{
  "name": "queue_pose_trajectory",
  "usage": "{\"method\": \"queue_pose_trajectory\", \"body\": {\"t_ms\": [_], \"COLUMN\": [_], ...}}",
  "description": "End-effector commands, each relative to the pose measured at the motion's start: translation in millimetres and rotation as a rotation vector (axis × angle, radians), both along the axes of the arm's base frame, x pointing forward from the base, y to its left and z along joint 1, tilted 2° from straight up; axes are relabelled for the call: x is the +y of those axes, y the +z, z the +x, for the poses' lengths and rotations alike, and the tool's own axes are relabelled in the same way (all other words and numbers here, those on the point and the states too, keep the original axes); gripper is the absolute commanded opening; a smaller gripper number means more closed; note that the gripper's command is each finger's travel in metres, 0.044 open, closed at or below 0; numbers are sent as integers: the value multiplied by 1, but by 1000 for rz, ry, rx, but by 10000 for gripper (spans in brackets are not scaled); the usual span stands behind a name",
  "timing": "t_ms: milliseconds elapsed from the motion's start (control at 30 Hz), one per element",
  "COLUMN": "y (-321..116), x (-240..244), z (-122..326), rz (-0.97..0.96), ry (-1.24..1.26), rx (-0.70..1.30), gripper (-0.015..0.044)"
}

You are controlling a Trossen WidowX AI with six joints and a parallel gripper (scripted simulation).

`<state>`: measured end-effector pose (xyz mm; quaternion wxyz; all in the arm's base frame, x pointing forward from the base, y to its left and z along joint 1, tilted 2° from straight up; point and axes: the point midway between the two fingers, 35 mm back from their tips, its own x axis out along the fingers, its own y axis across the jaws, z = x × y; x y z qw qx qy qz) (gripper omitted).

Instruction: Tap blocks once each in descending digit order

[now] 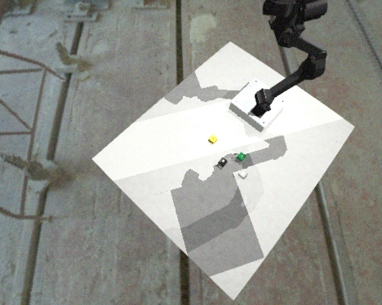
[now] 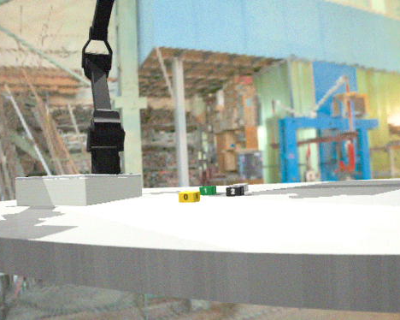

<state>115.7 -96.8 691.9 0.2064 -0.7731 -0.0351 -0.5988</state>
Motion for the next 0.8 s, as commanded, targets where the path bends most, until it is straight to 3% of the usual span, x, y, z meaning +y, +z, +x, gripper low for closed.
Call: {"method": "queue_pose_trajectory", "body": {"t_ms": [0, 100, 333, 567, 767], "y": [-2, -39, -122, -260, -389], "x": [-4, -47, -92, -108, -87], "z": [5, 66, 150, 226, 248], "rz": [19, 261, 672, 1273, 1842], "ry": [17, 206, 446, 631, 613], "rx": [13, 163, 357, 542, 631], "gripper": [400, 400, 400, 400, 400]}}
